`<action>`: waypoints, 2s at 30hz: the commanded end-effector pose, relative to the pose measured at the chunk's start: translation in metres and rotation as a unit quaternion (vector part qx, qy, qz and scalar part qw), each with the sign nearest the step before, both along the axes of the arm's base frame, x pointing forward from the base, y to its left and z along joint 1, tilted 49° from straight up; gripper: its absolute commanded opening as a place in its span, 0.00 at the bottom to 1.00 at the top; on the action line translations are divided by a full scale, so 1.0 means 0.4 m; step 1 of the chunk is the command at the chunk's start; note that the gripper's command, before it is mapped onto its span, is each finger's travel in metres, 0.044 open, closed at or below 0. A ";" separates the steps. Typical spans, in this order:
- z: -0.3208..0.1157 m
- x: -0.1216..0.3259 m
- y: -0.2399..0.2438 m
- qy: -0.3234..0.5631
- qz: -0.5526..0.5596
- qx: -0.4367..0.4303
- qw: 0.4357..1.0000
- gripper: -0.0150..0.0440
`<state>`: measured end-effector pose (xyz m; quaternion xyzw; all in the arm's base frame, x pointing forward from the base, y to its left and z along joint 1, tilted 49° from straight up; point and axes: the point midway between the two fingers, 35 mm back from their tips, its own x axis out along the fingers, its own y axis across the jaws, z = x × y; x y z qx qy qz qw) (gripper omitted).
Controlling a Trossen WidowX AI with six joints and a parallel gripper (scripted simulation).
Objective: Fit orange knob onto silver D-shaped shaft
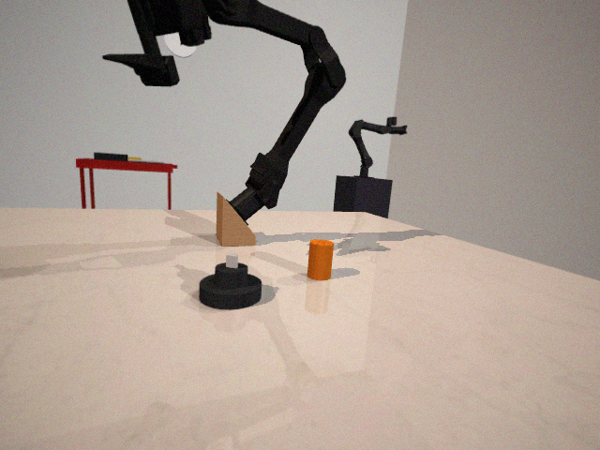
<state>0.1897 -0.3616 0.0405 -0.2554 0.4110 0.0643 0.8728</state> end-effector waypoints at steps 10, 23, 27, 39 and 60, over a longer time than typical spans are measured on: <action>0.048 0.170 0.278 0.033 0.145 0.120 0.982 1.00; 0.219 0.210 0.801 0.164 0.363 0.298 0.867 1.00; 0.251 0.182 0.873 0.191 0.393 0.320 0.841 1.00; 0.192 0.179 0.937 0.190 0.393 0.320 0.841 1.00; 0.137 0.179 0.991 0.190 0.392 0.319 0.841 1.00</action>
